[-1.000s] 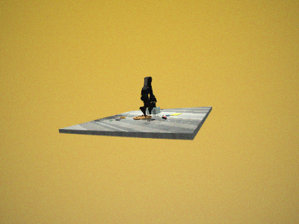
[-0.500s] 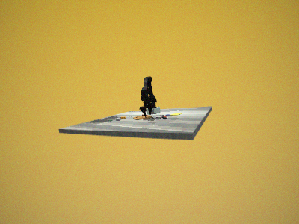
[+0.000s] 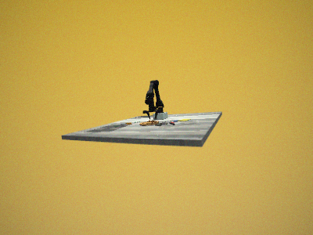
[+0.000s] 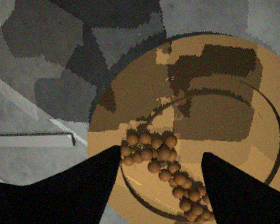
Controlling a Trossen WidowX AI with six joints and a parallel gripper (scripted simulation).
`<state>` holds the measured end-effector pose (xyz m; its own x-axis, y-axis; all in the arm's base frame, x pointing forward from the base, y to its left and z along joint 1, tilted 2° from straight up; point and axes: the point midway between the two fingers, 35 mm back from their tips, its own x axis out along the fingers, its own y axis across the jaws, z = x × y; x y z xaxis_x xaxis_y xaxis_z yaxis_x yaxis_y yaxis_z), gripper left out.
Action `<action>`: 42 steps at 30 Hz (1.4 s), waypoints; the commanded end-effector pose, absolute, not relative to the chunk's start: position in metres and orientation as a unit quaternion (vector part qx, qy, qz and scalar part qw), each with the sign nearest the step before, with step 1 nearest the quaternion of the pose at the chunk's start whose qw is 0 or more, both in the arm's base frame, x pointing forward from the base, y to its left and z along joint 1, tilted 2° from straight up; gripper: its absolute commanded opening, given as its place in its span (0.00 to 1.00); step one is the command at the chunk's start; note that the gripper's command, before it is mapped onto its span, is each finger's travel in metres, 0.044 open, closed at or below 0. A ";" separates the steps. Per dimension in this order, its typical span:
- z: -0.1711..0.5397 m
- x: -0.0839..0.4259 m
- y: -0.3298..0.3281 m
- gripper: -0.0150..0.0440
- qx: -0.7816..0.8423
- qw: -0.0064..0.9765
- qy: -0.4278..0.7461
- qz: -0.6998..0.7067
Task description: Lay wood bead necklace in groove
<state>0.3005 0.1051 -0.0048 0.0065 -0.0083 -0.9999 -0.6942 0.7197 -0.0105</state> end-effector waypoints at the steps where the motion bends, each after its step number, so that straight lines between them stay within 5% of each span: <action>1: 0.004 0.290 0.077 0.68 0.048 0.702 0.708 -0.060; 21: 0.016 0.280 0.048 0.68 0.416 0.567 0.565 -0.431; 42: 0.014 0.280 0.048 0.68 0.420 0.564 0.562 -0.435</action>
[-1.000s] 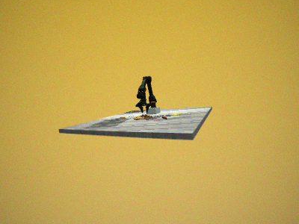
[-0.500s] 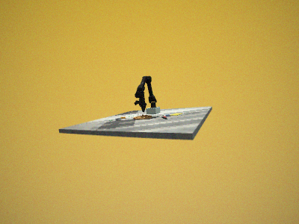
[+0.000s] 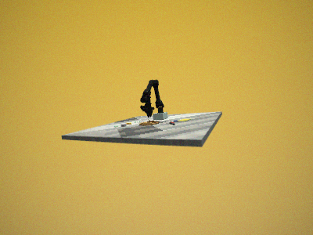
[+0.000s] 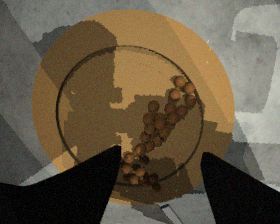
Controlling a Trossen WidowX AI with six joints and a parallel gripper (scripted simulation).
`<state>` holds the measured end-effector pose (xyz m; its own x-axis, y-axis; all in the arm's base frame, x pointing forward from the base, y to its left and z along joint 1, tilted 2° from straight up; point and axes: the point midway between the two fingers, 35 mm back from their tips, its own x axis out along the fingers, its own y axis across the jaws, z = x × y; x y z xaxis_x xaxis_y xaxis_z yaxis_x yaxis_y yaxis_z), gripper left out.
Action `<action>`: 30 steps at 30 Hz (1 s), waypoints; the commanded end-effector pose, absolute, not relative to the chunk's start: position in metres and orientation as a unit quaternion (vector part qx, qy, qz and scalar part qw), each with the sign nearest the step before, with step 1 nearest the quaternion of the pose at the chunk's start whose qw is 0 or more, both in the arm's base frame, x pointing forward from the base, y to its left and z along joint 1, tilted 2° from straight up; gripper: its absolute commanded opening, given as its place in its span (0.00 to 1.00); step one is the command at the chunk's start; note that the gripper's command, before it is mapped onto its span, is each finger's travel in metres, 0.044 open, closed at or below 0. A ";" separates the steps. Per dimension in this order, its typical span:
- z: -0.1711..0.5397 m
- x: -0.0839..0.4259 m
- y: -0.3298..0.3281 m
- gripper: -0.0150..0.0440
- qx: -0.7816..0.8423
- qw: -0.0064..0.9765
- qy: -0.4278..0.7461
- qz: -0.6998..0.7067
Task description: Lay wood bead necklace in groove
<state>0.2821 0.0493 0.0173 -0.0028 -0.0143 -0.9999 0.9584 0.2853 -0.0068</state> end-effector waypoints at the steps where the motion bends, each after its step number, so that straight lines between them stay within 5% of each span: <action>1: 0.012 0.280 0.048 0.68 0.420 0.564 0.562 -0.435; 30: -0.024 0.279 0.047 0.68 0.420 0.564 0.562 -0.435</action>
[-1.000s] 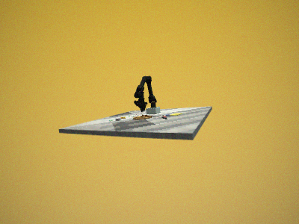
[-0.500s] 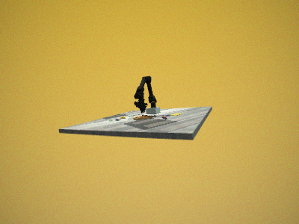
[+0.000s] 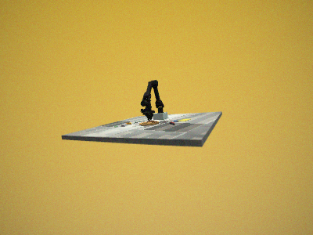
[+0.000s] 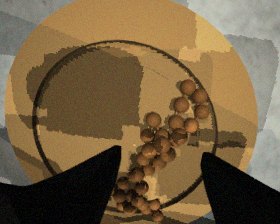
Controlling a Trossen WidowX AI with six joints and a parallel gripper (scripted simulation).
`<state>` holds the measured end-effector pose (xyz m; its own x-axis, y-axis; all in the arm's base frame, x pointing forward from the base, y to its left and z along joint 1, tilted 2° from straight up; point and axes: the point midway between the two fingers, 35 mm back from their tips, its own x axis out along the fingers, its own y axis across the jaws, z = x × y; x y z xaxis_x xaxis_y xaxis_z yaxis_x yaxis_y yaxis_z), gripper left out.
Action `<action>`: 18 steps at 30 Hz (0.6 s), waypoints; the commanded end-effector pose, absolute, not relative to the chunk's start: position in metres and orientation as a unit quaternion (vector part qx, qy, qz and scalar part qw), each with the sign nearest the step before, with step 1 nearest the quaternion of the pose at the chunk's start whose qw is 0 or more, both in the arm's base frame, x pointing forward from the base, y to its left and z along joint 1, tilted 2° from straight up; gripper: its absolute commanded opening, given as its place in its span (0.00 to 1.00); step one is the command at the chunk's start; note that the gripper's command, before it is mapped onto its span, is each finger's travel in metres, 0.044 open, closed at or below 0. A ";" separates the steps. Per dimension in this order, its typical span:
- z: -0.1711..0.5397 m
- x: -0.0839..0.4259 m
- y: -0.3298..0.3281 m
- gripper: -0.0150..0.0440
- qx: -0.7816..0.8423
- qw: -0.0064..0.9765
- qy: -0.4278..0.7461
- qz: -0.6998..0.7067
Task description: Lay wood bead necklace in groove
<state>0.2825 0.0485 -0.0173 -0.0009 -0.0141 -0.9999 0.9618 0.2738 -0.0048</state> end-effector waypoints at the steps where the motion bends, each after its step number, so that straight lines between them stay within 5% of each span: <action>1: -0.024 0.279 0.047 0.68 0.420 0.564 0.562 -0.435; 6: -0.024 0.279 0.047 0.68 0.420 0.564 0.562 -0.435; 15: -0.022 0.281 0.048 0.28 0.421 0.566 0.563 -0.432; 18: -0.022 0.281 0.048 0.25 0.421 0.566 0.563 -0.432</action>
